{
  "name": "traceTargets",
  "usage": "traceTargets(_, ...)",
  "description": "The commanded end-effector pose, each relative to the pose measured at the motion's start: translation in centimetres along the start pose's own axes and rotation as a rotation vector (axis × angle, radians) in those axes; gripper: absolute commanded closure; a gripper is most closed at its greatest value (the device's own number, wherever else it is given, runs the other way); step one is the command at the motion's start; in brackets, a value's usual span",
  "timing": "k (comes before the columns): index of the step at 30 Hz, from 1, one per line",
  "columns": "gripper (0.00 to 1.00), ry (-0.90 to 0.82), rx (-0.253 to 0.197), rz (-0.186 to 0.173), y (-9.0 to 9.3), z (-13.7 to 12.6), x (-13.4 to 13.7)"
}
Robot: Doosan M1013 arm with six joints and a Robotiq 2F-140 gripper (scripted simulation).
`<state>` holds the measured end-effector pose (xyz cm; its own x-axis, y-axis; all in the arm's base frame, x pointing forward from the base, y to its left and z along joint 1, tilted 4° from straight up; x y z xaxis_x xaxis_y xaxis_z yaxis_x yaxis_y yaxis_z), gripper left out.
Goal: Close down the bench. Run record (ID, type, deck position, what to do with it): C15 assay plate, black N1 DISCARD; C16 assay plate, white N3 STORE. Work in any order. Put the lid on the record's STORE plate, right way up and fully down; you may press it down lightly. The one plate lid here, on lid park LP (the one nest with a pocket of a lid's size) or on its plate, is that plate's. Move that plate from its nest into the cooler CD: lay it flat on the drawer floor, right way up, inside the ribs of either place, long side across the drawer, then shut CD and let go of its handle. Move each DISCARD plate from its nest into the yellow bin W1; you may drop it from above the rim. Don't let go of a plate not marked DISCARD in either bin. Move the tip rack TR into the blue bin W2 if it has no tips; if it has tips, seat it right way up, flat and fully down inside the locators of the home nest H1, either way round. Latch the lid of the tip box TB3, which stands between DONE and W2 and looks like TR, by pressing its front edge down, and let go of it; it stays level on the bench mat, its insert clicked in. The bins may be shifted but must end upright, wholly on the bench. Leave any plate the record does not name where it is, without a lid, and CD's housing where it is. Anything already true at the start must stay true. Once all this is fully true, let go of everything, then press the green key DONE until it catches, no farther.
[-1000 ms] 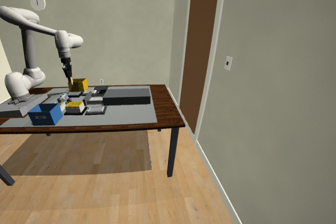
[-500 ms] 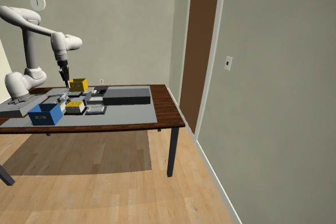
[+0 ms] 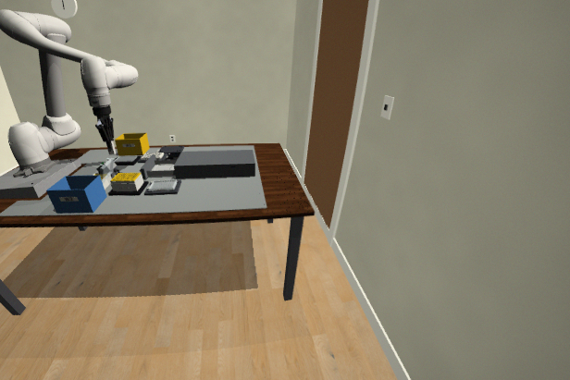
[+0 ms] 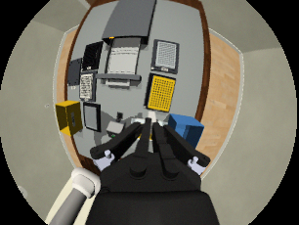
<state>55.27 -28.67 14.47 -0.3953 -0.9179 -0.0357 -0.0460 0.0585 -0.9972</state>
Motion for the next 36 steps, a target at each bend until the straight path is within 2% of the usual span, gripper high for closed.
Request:
traceTargets(1, 1.00, 0.000, 0.000, 0.000, 0.0, 0.0, 0.0)
traceTargets(9, 1.00, 0.000, 0.000, 0.000, 0.0, 0.0, 0.0)
traceTargets(36, 1.00, 0.000, 0.000, 0.000, 3.8, 0.0, 0.0)
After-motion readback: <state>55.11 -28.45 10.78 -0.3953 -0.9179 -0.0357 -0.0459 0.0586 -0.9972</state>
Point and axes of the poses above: the point where the finger pads meet when closed, its own y axis out along the fingers, its own x axis across the jaws, z = x × y, the point moved 1 cm from there along -y, back along the fingers, and after that the axes turned 13 degrees about y, right-handed, at the moved point
